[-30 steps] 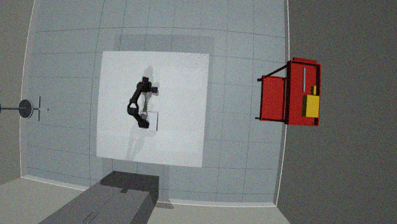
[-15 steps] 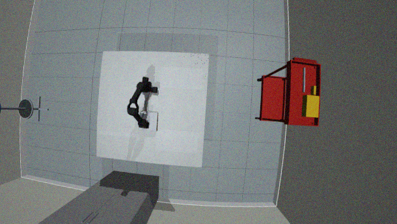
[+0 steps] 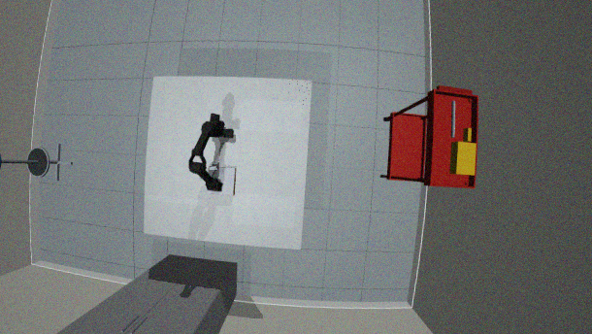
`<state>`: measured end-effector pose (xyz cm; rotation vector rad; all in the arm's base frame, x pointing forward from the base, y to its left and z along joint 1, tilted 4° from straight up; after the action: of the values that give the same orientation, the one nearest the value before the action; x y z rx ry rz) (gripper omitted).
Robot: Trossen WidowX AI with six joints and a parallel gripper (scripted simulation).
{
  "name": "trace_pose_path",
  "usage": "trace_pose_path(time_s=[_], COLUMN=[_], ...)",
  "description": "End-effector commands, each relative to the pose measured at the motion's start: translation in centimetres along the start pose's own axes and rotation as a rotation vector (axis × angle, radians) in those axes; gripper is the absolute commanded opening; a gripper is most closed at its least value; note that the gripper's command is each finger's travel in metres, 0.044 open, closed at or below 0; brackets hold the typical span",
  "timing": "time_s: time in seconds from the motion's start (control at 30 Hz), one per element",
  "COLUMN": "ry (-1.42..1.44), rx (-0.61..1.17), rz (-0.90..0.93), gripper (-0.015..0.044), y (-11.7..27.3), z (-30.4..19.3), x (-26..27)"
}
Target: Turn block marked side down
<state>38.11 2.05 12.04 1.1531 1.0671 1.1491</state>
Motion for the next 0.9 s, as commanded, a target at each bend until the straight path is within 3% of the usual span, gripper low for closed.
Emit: trace_pose_path(time_s=[0.0, 0.87], ry=[-0.001, -0.001], rx=[-0.043, -0.418], rz=[0.009, 0.096], gripper=[0.0000, 0.0000], y=[0.0, -1.2], z=[-0.1, -2.1], x=[-0.1, -0.5])
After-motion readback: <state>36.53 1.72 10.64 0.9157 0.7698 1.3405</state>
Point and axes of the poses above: the point midway between the two fingers, 35 mm back from their tips, its own y axis back along the fingers, its own x axis across the jaws, z = x × y, the point moved 5 cm from there along y, back along the fingers, and after that the axes turned 13 degrees about -y, right-handed, at the moved point
